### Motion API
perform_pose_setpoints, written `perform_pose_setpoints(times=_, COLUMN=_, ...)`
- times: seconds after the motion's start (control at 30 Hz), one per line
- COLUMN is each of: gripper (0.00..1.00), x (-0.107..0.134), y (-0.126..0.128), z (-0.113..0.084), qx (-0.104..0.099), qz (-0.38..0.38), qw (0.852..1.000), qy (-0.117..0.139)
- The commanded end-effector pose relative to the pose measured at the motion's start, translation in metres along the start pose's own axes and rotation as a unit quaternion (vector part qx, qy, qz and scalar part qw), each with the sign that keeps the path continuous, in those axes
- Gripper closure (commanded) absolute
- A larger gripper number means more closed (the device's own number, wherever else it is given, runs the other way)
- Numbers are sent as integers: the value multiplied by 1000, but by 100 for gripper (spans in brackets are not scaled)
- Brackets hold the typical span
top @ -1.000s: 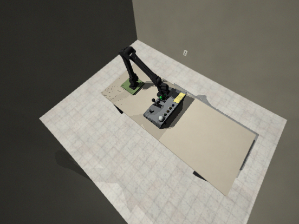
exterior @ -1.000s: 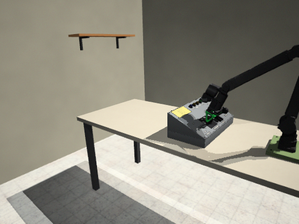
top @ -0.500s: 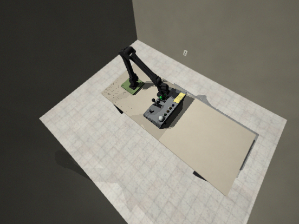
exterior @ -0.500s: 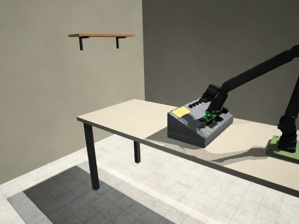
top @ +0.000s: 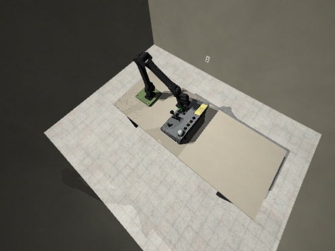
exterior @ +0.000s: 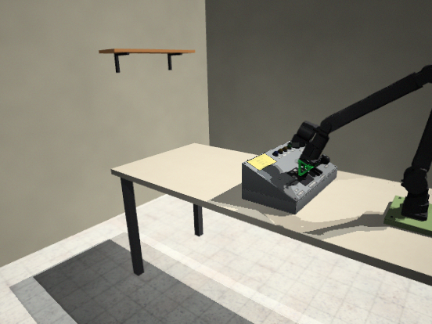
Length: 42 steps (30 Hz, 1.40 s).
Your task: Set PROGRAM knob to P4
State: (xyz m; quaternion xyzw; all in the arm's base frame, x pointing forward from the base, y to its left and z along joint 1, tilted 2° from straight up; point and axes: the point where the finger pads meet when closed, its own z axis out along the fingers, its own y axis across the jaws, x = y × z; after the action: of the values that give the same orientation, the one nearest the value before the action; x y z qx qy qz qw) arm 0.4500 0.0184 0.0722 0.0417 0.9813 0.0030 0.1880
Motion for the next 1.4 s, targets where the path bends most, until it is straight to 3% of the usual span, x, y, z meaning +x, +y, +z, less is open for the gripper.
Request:
perform_pose_setpoints(times=0.0, gripper=100, x=-10, y=-5, z=1, qx=2, qz=1, qw=1000, qy=-8)
perform_pose_setpoints(times=1.37, gripper=100, x=-10, y=-5, z=1, qx=1, qz=17, qw=1000, qy=-8)
